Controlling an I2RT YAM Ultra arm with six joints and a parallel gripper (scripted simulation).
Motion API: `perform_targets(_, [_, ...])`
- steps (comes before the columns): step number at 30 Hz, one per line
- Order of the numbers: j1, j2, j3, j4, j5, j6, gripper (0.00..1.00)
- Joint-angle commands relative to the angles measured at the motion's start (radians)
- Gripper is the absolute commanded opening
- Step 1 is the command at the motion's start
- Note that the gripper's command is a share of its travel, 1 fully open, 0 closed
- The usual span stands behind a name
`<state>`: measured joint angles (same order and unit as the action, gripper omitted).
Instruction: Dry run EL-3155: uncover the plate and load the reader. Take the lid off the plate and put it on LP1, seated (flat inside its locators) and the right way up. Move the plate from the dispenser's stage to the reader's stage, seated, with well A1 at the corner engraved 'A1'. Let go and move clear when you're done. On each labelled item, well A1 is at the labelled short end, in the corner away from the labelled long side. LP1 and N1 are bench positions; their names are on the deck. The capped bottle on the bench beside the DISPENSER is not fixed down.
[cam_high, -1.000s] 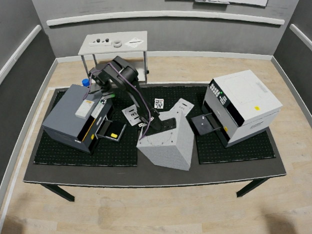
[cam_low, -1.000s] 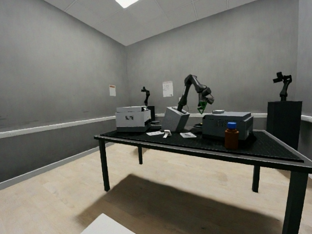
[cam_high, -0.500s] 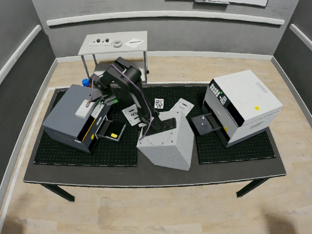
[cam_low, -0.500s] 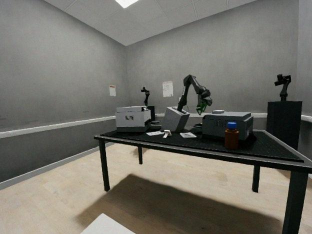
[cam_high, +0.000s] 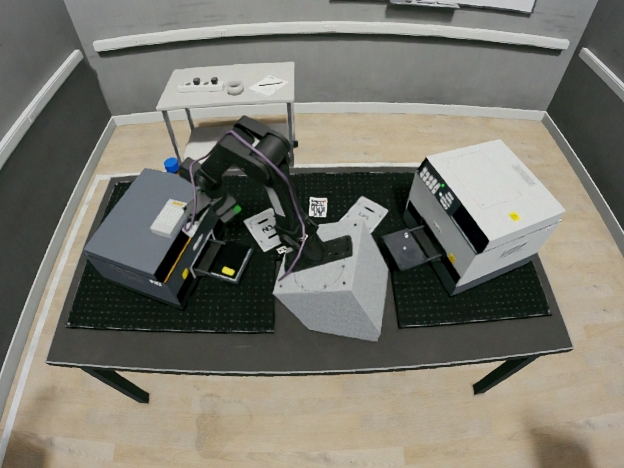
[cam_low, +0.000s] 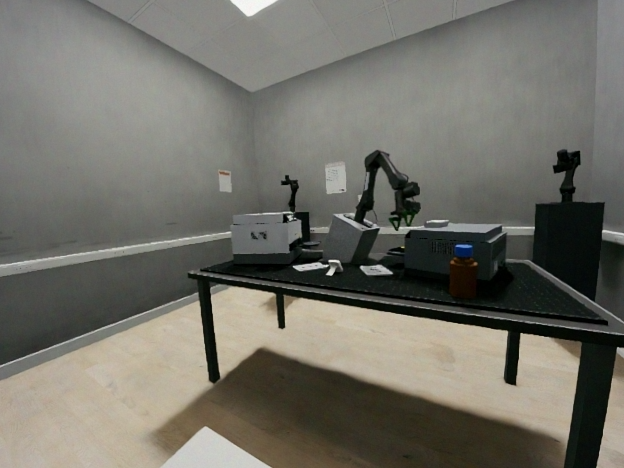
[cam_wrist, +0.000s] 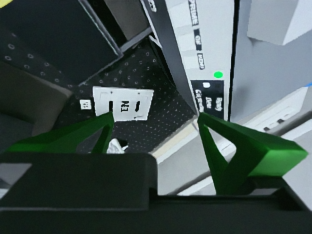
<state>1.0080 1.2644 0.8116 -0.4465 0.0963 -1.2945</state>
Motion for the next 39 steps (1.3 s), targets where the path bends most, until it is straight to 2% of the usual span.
perform_targets(1, [0.026, -0.037, -0.034, -0.039, -0.024, -0.102, 1.0])
perform_targets(6, [0.055, -0.048, -0.055, -0.068, -0.05, -0.194, 1.0])
perform_targets(8, [0.066, -0.013, -0.024, -0.086, -0.066, -0.226, 1.0])
perform_targets(12, [0.076, -0.003, -0.014, -0.104, -0.082, -0.261, 1.0])
perform_targets(14, [0.092, -0.004, -0.065, -0.109, -0.082, -0.263, 1.0])
perform_targets(15, [0.106, -0.031, -0.076, -0.098, -0.074, -0.252, 1.0])
perform_targets(18, [0.119, 0.004, -0.076, -0.128, -0.101, -0.301, 1.0])
perform_targets(21, [0.138, 0.018, -0.035, -0.147, -0.121, -0.346, 1.0])
perform_targets(22, [0.146, 0.016, -0.083, -0.149, -0.12, -0.343, 1.0])
perform_targets(23, [0.16, -0.004, -0.093, -0.14, -0.114, -0.332, 1.0])
perform_targets(24, [0.159, 0.018, -0.084, -0.158, -0.137, -0.34, 1.0])
perform_targets(25, [0.162, 0.022, -0.036, -0.167, -0.158, -0.344, 1.0])
perform_targets(28, [0.153, 0.029, -0.025, -0.181, -0.181, -0.352, 1.0])
perform_targets(30, [0.195, -0.011, -0.025, -0.186, -0.17, -0.311, 1.0])
perform_targets(39, [0.201, 0.005, -0.044, -0.177, -0.154, -0.304, 1.0])
